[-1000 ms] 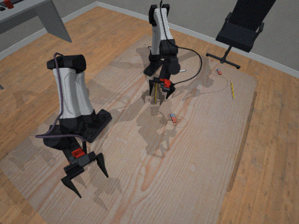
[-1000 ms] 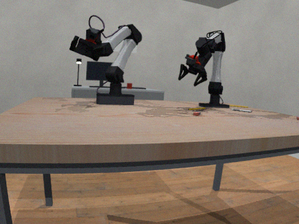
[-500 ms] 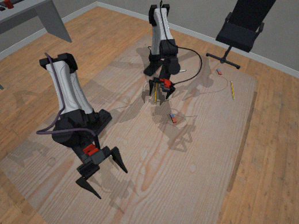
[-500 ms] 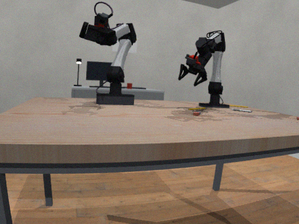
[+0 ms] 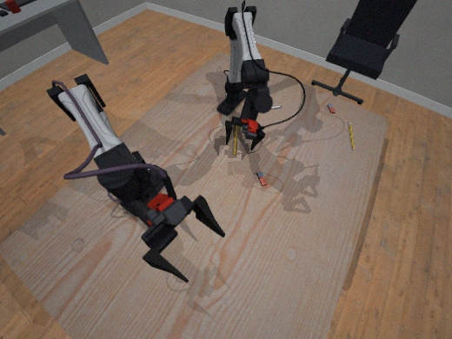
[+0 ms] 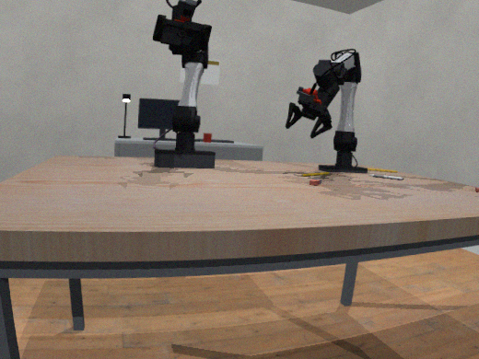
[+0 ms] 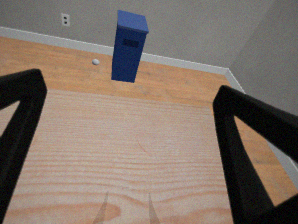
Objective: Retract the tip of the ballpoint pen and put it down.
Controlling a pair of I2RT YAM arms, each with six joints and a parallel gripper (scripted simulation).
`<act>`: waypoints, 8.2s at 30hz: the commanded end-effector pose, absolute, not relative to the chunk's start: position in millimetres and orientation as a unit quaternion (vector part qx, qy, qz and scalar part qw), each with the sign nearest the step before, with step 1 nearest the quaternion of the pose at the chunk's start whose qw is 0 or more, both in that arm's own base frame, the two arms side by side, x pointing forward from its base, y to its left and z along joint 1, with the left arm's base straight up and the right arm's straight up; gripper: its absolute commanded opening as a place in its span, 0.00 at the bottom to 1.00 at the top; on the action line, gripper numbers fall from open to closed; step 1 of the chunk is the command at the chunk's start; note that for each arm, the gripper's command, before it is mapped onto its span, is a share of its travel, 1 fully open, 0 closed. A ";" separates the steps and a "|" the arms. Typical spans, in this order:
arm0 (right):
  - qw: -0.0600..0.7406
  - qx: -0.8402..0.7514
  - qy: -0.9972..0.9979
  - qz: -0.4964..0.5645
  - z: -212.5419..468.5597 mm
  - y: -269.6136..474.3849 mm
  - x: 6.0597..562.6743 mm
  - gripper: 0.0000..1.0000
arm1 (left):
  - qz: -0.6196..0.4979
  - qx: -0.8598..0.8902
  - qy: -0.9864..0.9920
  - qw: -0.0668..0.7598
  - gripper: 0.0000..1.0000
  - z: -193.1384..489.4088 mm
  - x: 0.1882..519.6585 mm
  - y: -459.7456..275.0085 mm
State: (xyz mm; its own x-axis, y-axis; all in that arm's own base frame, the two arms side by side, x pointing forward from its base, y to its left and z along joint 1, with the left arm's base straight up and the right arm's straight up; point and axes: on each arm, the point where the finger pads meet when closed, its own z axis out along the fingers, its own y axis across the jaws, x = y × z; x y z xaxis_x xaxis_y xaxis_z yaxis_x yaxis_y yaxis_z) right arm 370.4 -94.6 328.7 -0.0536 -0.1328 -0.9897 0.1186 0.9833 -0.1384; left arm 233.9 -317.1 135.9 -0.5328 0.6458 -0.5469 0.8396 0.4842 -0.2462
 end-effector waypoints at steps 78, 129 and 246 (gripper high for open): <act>0.702 -0.003 0.712 0.002 396.9 1.6 377.0 1.00 | -0.102 0.001 0.988 0.119 0.28 87.8 288.7 -78.3; 0.702 -0.003 0.712 0.002 396.9 1.6 377.0 1.00 | 0.002 -0.410 0.912 0.006 0.28 52.6 193.9 86.2; 0.702 -0.003 0.712 0.002 396.9 1.6 377.0 1.00 | 0.003 -0.411 0.912 0.010 0.11 1.9 198.6 86.9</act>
State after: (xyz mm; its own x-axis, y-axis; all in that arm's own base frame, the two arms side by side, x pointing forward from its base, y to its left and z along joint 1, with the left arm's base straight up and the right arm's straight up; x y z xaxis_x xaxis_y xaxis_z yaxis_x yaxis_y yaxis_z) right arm 378.8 0.4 400.5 -0.0077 0.0029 -1.0000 -0.0001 1.0000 0.0029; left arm 194.1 85.4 0.9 -0.6615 -0.7499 -0.0032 -0.7499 0.6615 -0.0013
